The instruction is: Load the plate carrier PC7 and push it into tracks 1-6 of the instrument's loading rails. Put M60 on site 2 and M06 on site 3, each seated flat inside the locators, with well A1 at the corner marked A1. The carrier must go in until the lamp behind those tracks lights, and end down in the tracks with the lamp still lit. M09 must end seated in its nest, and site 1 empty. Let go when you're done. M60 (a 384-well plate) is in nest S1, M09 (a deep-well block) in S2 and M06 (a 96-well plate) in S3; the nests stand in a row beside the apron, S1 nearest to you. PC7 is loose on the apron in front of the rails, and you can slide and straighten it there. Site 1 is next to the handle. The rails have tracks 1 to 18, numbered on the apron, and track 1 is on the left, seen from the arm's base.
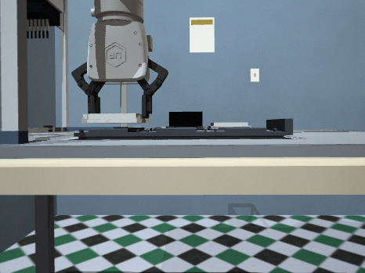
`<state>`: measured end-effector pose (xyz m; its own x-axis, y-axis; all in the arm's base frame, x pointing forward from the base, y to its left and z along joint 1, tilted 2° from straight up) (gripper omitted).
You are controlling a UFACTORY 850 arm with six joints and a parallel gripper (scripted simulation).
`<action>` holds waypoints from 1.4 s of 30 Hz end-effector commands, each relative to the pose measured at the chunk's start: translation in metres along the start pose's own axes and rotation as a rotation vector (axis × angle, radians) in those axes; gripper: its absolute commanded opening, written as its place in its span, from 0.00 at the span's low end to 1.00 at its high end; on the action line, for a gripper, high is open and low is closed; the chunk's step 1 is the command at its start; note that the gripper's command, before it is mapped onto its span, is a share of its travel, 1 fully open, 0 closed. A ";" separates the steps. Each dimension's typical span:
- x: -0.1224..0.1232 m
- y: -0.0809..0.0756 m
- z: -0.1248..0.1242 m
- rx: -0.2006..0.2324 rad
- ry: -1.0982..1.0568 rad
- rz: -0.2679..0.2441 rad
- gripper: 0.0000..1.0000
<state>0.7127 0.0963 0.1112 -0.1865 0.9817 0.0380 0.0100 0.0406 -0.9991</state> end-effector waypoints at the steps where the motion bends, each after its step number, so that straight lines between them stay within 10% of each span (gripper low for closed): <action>1: 0.000 -0.001 -0.001 -0.003 0.000 0.000 0.00; 42: 0.000 0.013 -0.001 -0.003 0.000 0.000 0.00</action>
<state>0.7131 0.0969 0.0975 -0.1865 0.9817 0.0380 0.0107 0.0407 -0.9991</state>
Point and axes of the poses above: the point where the finger pads meet when closed, its own y axis out along the fingers, its own z axis across the jaws, x = y × z, the point moved 7 cm from there along -y, back along the fingers, and after that the axes turned 15 degrees about -y, right-handed, at the moved point
